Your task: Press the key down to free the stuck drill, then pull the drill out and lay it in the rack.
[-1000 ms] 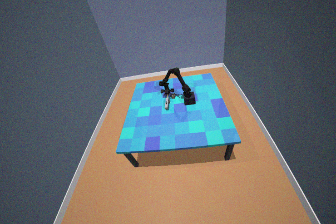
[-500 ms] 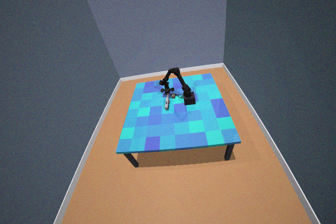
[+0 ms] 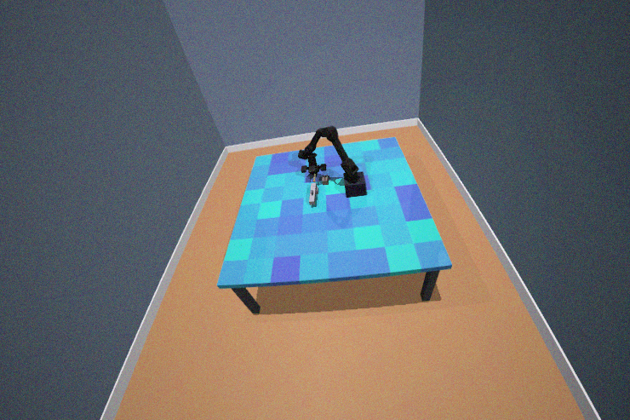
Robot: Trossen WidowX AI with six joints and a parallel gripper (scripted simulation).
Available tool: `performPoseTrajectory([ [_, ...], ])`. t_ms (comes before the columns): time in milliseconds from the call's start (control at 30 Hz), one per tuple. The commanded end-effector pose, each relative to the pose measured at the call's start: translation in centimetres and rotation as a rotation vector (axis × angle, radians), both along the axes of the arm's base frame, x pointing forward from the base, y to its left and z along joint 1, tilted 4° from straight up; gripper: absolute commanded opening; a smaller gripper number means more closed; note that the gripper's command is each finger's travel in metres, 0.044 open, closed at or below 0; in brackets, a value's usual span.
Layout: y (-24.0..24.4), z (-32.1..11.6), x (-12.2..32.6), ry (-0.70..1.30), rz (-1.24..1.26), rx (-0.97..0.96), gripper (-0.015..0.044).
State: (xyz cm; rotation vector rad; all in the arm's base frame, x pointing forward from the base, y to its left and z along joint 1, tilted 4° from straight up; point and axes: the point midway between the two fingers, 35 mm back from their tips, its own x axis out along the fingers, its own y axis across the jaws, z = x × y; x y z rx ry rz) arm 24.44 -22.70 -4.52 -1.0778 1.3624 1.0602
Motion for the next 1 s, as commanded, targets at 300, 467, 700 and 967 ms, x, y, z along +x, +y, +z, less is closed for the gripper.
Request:
performPoseTrajectory([
  [300,0.1,0.7,0.1,0.000,-0.003,-0.003,0.0000],
  [467,0.2,1.0,0.1,0.000,-0.003,-0.003,0.0000],
  [700,0.2,1.4,0.1,0.000,-0.003,-0.003,0.0000],
  [967,0.3,1.8,0.1,0.000,-0.003,-0.003,0.0000],
])
